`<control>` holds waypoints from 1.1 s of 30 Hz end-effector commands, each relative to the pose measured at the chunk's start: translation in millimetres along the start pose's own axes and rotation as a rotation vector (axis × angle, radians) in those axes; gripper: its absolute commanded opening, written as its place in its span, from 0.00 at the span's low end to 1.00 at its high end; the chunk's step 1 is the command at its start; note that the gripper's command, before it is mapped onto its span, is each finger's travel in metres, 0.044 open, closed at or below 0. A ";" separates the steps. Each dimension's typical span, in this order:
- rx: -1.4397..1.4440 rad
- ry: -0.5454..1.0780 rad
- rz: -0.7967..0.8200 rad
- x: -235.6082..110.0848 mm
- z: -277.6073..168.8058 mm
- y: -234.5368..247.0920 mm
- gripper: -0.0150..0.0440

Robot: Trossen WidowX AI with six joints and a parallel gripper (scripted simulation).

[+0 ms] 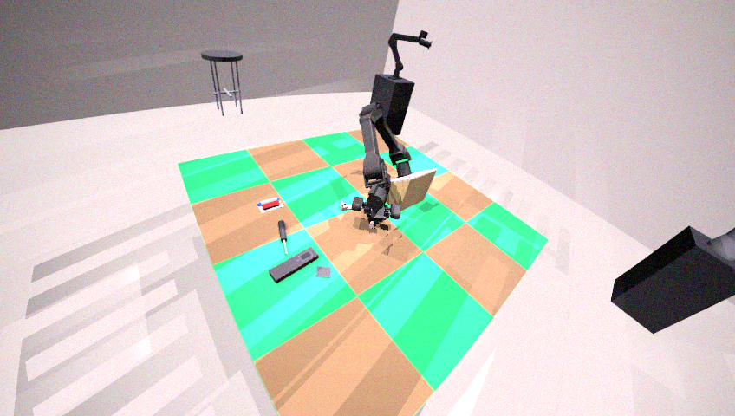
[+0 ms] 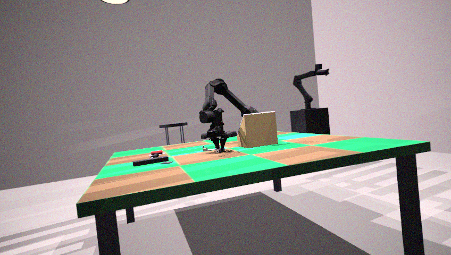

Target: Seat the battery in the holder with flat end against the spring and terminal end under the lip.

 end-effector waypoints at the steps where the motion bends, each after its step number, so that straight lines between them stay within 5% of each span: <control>1: -0.007 0.004 -0.004 1.4 -1.1 0.5 0.35; 6: -0.007 0.004 -0.003 -5.0 -0.6 0.3 0.35; 11: -0.008 0.002 -0.002 -47.4 -0.4 0.7 0.35; 18: 0.032 0.002 -0.002 -50.3 -2.6 -3.1 0.35; 33: 0.970 -0.006 -0.005 -74.2 -67.3 -84.6 0.35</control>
Point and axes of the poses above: the point midway between the two fingers, 35 mm back from their tips, its own x axis out along the fingers, its own y axis across the jaws, z = x × y, the point moved 8 cm from there along -x, back along the fingers, and after that the axes turned 4 degrees about -x, right-handed, at the moved point
